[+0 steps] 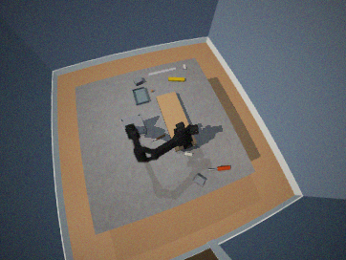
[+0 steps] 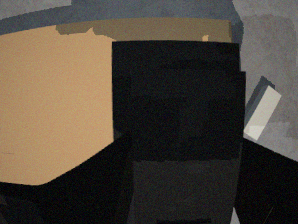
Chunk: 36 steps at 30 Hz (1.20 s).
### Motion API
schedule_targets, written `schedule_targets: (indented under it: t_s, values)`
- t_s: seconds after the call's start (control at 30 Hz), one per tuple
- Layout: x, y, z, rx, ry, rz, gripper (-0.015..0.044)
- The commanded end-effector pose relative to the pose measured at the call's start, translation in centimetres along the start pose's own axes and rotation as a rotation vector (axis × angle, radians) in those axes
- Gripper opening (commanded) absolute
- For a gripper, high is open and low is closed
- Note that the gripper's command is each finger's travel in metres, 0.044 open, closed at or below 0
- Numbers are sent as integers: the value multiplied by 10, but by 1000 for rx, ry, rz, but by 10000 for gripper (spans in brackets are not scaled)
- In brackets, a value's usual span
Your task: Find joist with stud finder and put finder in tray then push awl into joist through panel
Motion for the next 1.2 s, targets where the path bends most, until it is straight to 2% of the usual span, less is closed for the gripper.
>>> schedule_targets:
  t_s: [0.0,1.17]
  values:
    - [4,1,1,-5,-6,-5,0]
    - [38,13,9,-5,-1,-7,0]
Point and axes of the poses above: the point midway between the two fingers, 35 mm back from their tips, its own x axis out along the fingers, its own z axis across the jaws, y = z × x, the point moved 7 cm from there along -x, back along the fingers, and after that the axes turned 2 degrees about x, right-handed, at the moved point
